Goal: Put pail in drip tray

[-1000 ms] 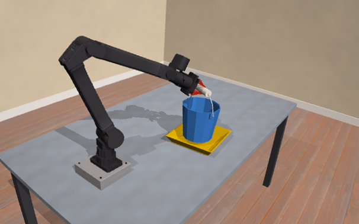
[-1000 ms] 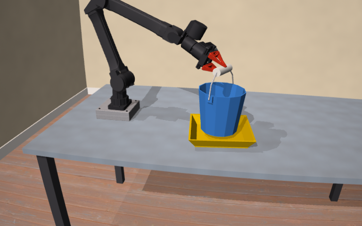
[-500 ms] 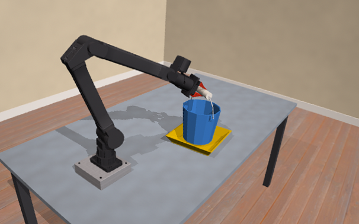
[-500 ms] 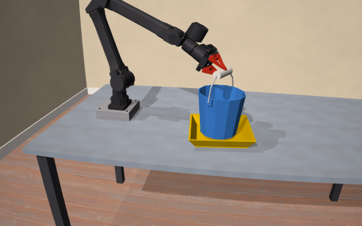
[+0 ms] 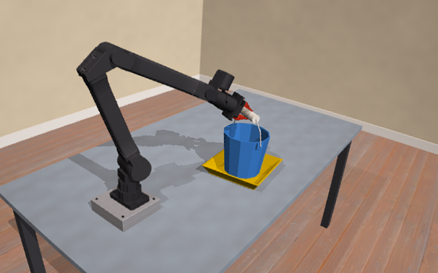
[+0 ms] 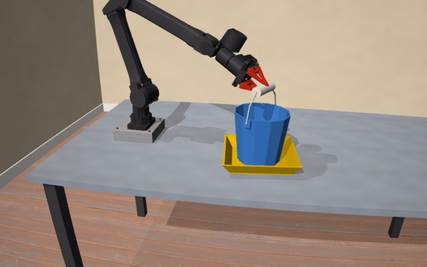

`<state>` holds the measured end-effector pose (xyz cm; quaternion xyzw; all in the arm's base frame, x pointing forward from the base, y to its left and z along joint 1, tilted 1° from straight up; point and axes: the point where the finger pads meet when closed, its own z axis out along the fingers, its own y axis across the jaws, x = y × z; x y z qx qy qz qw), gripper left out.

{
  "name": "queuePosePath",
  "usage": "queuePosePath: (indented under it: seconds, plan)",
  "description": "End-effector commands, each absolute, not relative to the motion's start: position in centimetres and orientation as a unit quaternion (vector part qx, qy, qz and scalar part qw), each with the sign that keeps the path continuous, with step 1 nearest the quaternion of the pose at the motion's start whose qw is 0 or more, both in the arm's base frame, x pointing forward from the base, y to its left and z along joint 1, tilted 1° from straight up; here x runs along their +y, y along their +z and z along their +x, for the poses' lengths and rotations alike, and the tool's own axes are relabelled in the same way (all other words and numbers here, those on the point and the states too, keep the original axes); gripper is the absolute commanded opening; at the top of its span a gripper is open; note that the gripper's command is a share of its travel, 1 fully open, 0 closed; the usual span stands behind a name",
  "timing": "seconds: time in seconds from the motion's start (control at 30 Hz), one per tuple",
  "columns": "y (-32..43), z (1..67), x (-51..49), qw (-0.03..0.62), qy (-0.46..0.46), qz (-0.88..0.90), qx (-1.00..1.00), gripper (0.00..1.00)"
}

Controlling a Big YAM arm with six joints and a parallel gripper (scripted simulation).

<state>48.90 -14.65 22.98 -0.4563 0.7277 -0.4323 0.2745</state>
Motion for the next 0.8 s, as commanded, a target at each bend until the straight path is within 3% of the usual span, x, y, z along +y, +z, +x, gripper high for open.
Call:
queuePosePath:
  seconds: [0.0,0.77]
  plan:
    - [29.32,50.75,-16.07,0.321,-0.479,-0.414,0.704,0.23]
    - [28.66,50.86,-16.12,0.318,-0.476,-0.416,0.707,0.23]
